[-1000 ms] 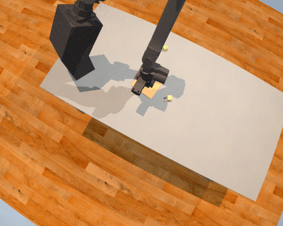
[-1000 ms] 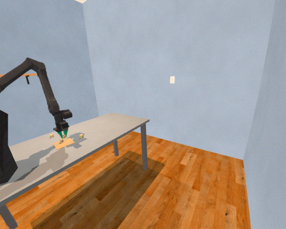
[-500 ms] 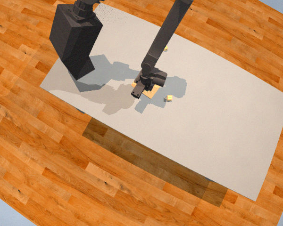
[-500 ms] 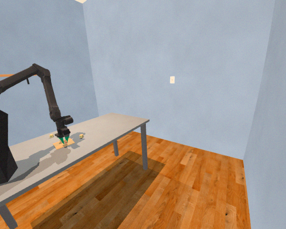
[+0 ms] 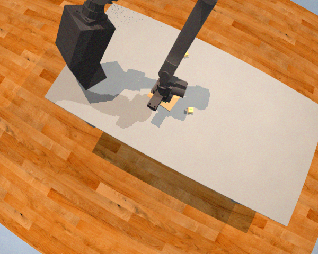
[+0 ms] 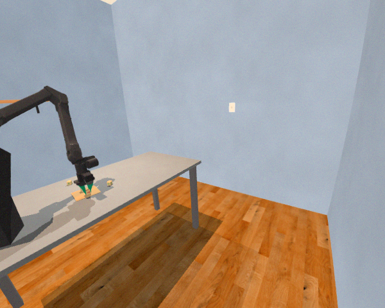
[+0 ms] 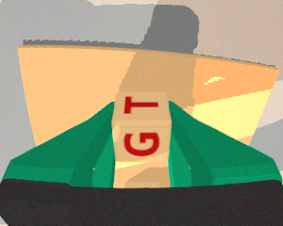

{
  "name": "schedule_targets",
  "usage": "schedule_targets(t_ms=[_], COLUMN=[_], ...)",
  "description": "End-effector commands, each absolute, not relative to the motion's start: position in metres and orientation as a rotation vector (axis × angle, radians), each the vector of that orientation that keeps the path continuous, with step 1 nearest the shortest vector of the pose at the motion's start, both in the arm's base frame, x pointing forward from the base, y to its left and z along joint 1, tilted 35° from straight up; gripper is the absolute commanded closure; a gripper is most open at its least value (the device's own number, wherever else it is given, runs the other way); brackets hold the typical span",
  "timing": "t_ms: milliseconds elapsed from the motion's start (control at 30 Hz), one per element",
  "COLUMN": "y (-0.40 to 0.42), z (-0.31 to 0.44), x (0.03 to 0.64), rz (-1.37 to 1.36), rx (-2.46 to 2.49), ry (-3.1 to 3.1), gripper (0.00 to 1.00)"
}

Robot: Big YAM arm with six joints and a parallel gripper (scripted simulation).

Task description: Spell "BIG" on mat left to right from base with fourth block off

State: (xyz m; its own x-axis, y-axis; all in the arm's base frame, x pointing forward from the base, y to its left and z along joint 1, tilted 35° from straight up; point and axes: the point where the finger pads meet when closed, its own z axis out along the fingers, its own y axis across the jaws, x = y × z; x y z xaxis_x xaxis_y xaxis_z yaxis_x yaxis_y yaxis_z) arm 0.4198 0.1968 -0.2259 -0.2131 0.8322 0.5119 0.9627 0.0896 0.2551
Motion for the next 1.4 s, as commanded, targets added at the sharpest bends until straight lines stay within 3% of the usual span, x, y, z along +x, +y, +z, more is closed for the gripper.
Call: schedule_targets(t_ms=[0, 1367], y=[0.1885, 0.1856], z=[-0.2267, -0.2302], x=[0.4207, 0.4212], rz=[-0.802, -0.799], rx=[-1.832, -1.830], ry=[-2.112, -2.113], gripper=[0.80, 0.80])
